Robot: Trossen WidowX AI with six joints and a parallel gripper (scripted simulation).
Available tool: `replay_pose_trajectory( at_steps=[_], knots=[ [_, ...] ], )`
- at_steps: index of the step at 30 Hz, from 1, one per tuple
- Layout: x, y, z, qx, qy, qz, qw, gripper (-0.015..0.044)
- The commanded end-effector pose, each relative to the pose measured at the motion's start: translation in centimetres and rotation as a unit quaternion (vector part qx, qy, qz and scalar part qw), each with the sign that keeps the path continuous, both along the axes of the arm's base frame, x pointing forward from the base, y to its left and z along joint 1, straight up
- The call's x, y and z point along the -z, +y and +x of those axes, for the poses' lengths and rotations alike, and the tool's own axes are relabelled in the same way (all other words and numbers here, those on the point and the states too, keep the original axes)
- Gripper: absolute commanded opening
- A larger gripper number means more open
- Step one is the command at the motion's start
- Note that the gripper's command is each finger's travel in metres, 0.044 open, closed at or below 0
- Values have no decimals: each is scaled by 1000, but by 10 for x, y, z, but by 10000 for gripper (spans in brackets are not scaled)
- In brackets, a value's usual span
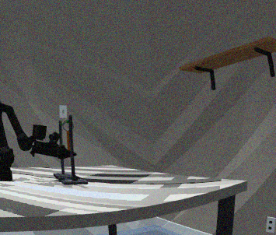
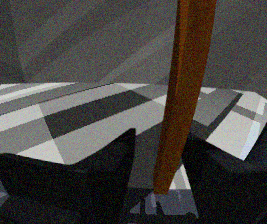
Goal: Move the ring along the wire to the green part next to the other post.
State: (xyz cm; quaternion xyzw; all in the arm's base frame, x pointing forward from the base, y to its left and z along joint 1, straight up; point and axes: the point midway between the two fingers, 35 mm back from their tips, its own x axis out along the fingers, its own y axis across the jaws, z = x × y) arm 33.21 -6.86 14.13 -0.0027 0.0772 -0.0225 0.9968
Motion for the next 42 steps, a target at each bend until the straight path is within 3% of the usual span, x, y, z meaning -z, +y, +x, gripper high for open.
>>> replay_pose_trajectory(
  at_steps=[1, 14, 42],
  knots=[
    [0, 0, 0, 0, 0, 0, 1000, 134],
    [0, 0, 0, 0, 0, 0, 1000, -150],
    [-17, 0, 0, 0, 0, -2, 1000, -150]
  ],
)
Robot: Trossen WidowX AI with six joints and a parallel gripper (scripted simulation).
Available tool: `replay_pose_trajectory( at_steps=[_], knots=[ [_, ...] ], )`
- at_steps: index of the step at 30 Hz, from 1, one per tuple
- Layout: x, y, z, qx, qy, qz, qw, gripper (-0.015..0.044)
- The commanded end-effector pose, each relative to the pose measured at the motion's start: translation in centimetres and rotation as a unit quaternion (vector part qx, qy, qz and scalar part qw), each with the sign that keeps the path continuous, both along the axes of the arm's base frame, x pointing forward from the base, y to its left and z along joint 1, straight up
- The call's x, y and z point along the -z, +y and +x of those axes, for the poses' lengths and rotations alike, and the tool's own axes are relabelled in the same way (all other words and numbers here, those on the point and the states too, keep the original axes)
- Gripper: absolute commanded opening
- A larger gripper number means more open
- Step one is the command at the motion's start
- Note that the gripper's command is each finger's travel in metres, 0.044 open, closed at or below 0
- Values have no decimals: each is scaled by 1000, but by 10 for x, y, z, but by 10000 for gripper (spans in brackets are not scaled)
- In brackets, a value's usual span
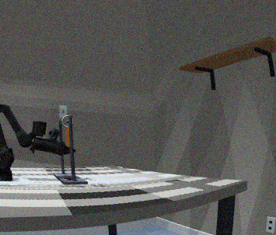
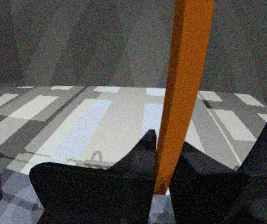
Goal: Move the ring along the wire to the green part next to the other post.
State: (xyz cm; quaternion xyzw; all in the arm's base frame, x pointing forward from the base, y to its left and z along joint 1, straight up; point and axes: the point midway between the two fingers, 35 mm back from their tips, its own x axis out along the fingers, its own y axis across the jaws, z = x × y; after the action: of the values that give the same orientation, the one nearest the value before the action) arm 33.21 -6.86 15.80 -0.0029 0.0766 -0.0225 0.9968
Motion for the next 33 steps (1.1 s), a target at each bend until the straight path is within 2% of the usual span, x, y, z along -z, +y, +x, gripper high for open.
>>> replay_pose_trajectory(
  at_steps=[1, 33],
  knots=[
    [0, 0, 0, 0, 0, -1, 1000, -150],
    [0, 24, 1, -2, 4, 2, 1000, -150]
  ],
)
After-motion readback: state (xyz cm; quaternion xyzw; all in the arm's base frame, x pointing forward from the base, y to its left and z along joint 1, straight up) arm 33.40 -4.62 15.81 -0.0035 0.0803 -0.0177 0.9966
